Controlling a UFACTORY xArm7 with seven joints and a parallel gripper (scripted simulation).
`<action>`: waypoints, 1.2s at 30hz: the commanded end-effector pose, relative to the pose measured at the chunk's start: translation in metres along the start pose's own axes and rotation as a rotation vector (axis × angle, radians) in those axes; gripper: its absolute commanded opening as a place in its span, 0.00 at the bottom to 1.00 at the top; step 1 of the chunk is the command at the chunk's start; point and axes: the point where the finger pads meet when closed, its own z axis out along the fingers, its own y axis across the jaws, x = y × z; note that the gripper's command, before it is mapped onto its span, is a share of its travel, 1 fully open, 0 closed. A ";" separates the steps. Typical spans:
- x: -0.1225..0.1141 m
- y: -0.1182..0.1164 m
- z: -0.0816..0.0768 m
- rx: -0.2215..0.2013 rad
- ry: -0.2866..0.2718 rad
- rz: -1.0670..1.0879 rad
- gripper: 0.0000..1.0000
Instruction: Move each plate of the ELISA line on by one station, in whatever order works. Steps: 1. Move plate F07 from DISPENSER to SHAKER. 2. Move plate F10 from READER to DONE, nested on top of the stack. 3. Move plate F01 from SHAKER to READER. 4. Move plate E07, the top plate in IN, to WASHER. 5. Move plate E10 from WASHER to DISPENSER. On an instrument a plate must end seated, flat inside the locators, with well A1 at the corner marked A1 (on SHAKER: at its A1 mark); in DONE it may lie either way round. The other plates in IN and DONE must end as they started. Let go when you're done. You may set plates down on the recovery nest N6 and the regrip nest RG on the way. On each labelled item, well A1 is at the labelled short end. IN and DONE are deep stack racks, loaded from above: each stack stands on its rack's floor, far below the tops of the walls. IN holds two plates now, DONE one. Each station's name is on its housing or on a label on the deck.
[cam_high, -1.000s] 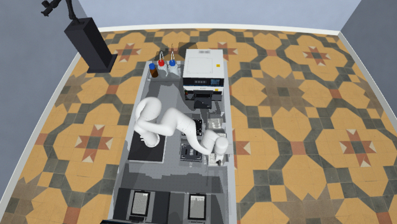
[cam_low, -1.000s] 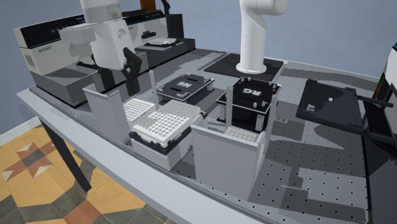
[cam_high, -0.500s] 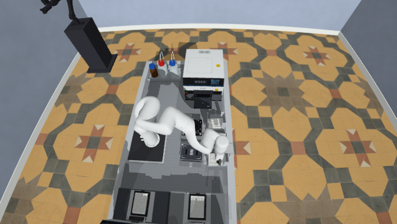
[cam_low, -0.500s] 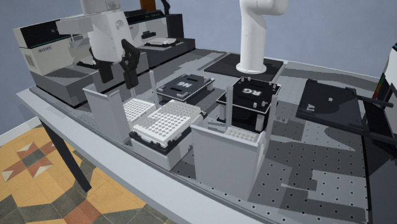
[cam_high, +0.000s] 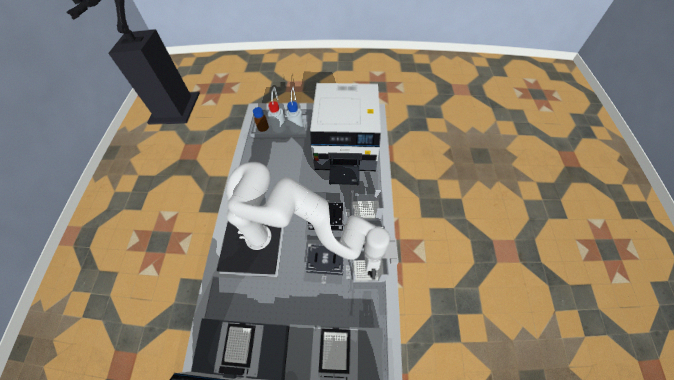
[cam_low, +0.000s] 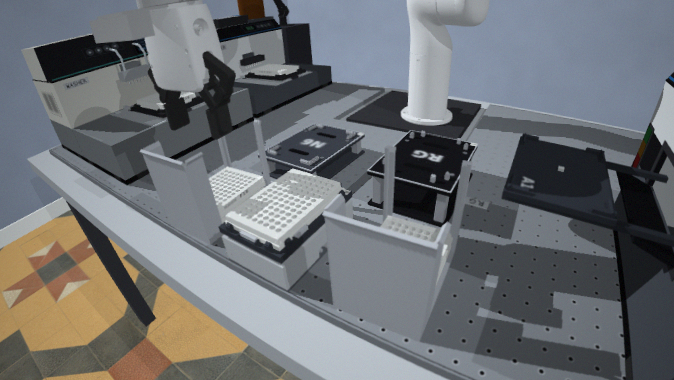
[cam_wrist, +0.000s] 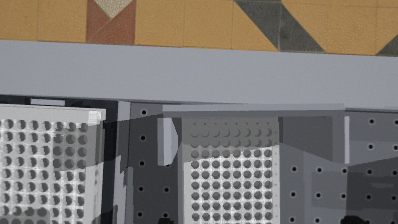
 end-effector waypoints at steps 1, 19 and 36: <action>0.001 0.000 -0.008 -0.001 0.004 0.000 1.00; 0.001 0.000 -0.029 -0.001 0.004 0.000 1.00; 0.001 0.000 -0.049 -0.001 0.004 0.000 1.00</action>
